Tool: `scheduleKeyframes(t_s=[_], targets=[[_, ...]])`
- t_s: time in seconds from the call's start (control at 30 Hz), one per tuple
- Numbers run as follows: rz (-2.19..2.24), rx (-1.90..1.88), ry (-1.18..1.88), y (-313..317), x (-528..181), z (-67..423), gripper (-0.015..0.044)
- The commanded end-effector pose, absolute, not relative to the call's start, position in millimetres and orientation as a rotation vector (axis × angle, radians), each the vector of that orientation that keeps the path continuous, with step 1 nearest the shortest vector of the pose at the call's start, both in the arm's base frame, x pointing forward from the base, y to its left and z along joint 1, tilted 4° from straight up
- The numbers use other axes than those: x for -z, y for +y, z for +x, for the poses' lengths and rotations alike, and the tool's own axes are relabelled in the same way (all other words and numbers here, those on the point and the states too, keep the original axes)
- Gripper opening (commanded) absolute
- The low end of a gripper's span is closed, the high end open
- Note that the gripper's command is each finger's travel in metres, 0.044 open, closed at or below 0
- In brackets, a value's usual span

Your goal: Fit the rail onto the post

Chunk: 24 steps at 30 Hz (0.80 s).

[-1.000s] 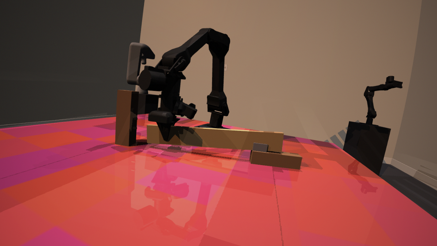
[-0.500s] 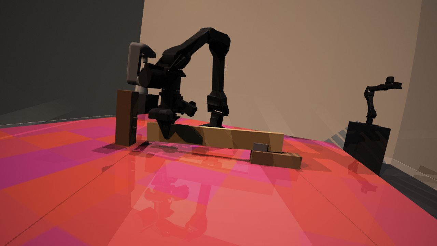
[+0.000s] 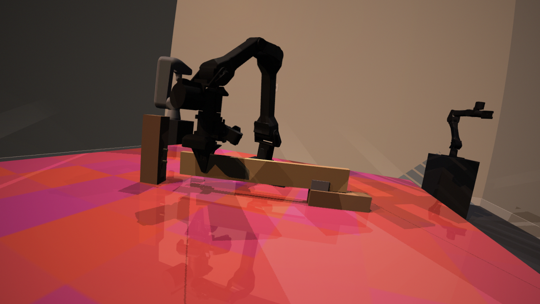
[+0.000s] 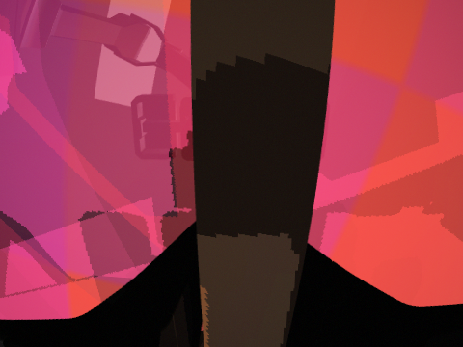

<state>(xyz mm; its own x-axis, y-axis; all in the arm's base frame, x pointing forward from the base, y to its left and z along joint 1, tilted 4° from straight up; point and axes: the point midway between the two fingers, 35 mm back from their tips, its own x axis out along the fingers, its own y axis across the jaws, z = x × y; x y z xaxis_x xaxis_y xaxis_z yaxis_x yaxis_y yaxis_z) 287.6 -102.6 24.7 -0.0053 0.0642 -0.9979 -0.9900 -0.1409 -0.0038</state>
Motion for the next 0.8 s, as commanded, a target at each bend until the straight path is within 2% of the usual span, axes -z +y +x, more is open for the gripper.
scheduleKeyframes(t_s=[0.0, 0.77], targets=[[-1.273, -1.331, 1.079, -103.1, -31.6, 290.5, 0.0], [-1.273, -1.331, 1.079, -103.6, -39.0, 290.9, 0.0]])
